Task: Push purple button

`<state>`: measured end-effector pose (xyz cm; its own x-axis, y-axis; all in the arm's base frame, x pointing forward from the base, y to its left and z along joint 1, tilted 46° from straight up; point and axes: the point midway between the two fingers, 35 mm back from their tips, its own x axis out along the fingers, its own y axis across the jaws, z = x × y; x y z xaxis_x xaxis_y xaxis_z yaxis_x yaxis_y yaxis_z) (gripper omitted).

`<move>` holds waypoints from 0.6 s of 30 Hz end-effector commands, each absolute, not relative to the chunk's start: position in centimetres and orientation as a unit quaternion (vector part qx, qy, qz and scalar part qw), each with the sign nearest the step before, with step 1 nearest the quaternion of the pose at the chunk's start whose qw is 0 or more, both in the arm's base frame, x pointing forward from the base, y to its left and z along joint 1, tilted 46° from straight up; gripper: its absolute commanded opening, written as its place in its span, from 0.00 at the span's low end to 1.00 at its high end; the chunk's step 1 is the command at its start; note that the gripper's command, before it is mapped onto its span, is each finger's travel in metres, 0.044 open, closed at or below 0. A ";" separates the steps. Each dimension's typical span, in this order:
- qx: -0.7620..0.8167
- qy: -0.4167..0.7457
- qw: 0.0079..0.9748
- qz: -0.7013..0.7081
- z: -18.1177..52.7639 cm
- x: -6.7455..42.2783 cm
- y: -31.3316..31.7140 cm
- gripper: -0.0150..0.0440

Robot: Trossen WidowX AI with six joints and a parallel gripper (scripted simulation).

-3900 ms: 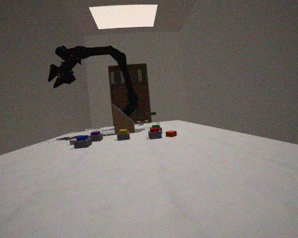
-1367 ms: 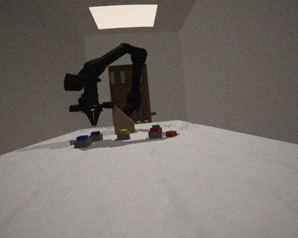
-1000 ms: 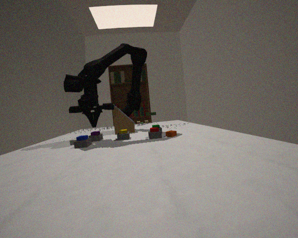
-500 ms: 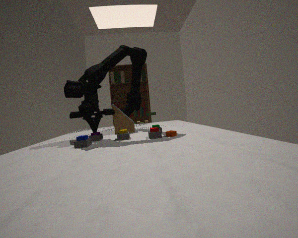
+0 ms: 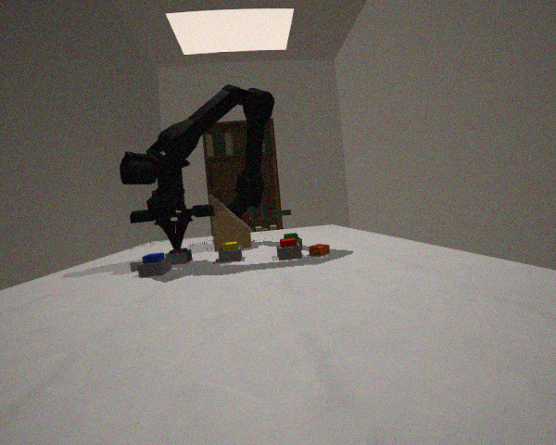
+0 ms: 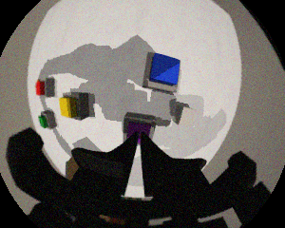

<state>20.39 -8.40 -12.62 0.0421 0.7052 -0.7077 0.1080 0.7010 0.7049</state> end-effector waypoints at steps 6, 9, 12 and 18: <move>0.314 0.653 0.650 0.229 -11.0 20.3 -10.0 0.29; 0.315 0.653 0.650 0.229 -10.2 20.2 -10.7 0.29; 0.315 0.653 0.650 0.228 -10.0 20.3 -10.7 0.33; 0.306 0.658 0.655 0.210 -2.5 25.7 -7.8 0.60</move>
<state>22.77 -9.11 -6.43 0.0260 0.6993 -0.7143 0.1503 0.7037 0.6944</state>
